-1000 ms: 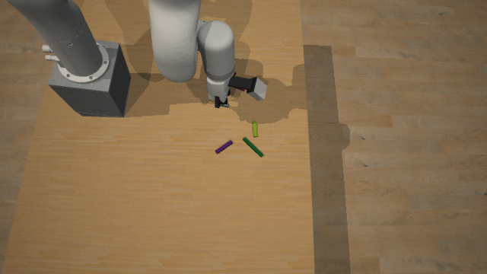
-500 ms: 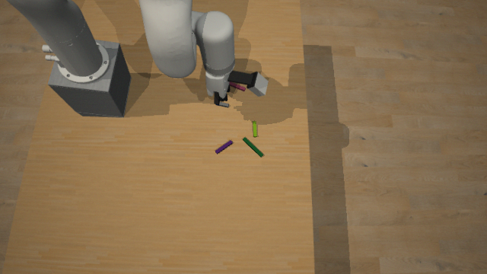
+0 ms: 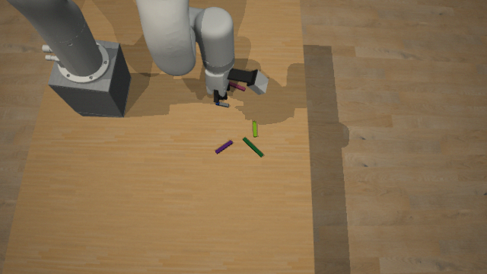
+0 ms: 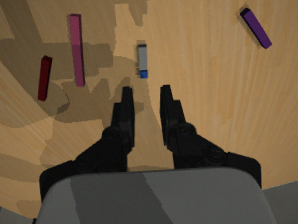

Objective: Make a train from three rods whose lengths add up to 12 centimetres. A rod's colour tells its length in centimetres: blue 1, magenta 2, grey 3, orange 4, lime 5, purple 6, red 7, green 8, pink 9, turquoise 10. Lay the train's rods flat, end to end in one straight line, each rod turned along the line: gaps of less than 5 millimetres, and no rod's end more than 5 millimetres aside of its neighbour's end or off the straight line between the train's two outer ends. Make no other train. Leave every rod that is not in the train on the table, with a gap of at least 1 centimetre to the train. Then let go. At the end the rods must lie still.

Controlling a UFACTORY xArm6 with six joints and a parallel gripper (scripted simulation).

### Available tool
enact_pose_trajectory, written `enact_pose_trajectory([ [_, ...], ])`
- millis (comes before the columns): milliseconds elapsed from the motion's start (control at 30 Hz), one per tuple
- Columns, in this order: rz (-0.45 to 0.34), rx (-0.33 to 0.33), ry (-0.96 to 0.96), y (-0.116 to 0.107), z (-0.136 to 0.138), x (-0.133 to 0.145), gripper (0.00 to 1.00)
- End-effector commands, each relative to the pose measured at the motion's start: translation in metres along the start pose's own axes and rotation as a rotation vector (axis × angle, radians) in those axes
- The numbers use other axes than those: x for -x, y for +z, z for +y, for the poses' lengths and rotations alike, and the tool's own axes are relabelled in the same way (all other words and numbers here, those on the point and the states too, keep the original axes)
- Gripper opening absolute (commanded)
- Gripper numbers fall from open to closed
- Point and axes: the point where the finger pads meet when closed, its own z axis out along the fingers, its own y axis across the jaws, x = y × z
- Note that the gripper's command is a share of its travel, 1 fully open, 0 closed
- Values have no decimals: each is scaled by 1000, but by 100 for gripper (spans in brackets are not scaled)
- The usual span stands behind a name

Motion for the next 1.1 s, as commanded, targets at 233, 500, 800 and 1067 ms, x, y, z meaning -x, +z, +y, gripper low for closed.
enact_pose_trajectory([
  [233,-3,-12,0,-2,0,-1,24],
  [500,-3,-12,0,-2,0,-1,100],
  [800,-3,-12,0,-2,0,-1,100],
  [1067,-5,-19,151,7,21,-38,100],
])
